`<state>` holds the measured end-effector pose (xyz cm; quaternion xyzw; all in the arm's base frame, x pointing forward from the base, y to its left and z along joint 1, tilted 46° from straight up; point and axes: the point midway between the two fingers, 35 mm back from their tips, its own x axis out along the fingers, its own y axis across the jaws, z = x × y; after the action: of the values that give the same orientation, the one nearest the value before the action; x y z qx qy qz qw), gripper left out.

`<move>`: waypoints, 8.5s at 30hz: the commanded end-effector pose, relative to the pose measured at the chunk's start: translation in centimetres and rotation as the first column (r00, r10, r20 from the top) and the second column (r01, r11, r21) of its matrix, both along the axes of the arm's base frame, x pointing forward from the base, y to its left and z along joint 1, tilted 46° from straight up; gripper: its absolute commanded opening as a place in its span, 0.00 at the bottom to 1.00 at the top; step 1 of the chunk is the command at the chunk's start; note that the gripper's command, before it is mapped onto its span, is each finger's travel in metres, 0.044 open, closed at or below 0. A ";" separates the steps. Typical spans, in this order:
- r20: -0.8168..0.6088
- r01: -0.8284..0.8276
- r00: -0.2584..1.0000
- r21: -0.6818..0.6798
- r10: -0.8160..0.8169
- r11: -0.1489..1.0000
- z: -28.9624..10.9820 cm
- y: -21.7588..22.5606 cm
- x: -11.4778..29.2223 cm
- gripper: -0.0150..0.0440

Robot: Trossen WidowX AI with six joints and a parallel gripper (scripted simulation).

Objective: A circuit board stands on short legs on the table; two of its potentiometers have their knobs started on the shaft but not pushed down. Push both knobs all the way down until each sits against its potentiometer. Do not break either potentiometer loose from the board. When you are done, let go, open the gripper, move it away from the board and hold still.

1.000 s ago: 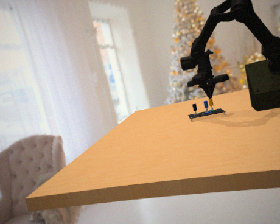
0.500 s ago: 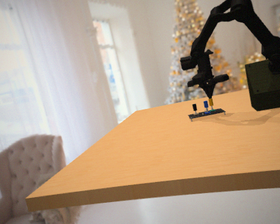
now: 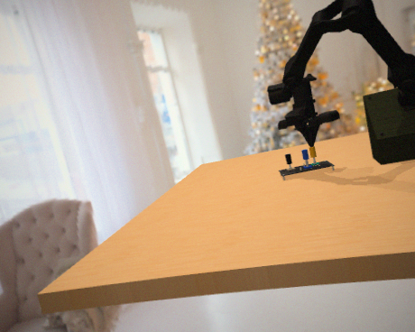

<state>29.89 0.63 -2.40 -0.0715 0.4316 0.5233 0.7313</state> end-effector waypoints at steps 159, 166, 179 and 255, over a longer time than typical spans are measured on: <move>0.000 0.001 1.000 0.008 -0.001 1.000 -0.1 0.3 0.1 0.57; 0.000 0.043 0.999 -0.057 -0.043 0.997 1.1 0.0 2.1 0.34; -0.302 0.341 0.891 -0.050 -0.340 0.939 2.3 -0.7 4.1 0.25; -0.731 0.731 0.235 -0.301 -0.641 0.612 1.8 1.1 7.9 0.25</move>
<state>37.72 1.64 -0.59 0.3966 0.6631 0.1430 0.6185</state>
